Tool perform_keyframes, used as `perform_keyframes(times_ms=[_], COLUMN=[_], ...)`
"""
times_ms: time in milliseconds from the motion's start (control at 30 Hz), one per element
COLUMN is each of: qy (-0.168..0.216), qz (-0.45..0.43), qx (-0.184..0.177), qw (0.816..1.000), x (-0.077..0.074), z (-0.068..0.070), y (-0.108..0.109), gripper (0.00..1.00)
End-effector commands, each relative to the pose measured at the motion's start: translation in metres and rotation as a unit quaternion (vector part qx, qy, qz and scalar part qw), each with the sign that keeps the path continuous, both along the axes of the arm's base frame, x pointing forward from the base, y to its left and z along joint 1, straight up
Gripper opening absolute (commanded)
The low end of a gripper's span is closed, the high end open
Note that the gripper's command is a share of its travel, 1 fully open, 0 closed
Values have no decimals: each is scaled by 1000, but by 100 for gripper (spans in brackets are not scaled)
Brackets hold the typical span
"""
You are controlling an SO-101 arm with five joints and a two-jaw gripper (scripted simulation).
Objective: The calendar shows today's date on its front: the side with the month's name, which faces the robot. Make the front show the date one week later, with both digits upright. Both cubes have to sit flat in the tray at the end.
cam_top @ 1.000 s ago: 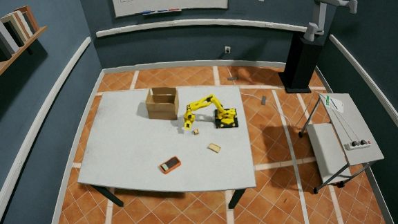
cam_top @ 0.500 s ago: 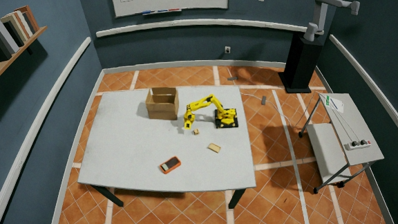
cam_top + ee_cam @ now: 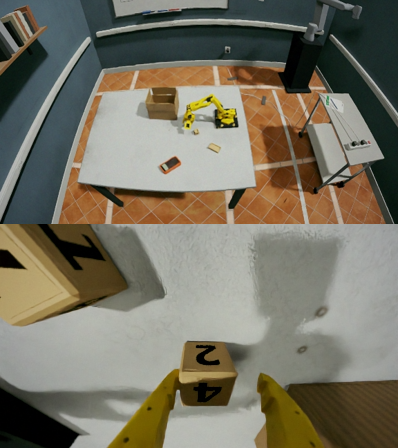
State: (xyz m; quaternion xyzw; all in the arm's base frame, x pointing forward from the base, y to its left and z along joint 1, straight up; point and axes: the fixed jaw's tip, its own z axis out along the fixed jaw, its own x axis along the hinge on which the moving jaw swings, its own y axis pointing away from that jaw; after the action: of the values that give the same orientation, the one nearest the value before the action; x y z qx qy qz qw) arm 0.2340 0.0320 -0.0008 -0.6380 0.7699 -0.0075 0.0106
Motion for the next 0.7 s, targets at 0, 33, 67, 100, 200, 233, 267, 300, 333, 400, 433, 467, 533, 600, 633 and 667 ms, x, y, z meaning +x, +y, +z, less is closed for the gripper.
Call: perform_keyframes(times_ms=[0,33,67,100,200,233,267,300,333,400,433,467,533,600,633,667], qy=[12,12,12,12,12,12,12,12,12,12,12,12,12,12,12,12], qz=[10,10,10,10,10,10,10,10,10,10,10,10,10,10,10,10], qx=[-1,-1,-1,-1,-1,-1,-1,-1,-1,-1,-1,-1,-1,-1,-1,-1], qw=[1000,1000,1000,1000,1000,1000,1000,1000,1000,1000,1000,1000,1000,1000,1000,1000], x=[-4,-4,-4,-4,-4,-4,-4,-4,-4,-4,-4,-4,-4,-3,-3,-2], z=[-5,-5,-5,-5,-5,-5,-5,-5,-5,-5,-4,-3,0,4,7,10], y=[2,2,2,2,2,2,2,2,2,2,2,2,2,2,2,2], gripper=[34,35,35,35,36,36,36,36,36,36,36,36,36,36,36,36])
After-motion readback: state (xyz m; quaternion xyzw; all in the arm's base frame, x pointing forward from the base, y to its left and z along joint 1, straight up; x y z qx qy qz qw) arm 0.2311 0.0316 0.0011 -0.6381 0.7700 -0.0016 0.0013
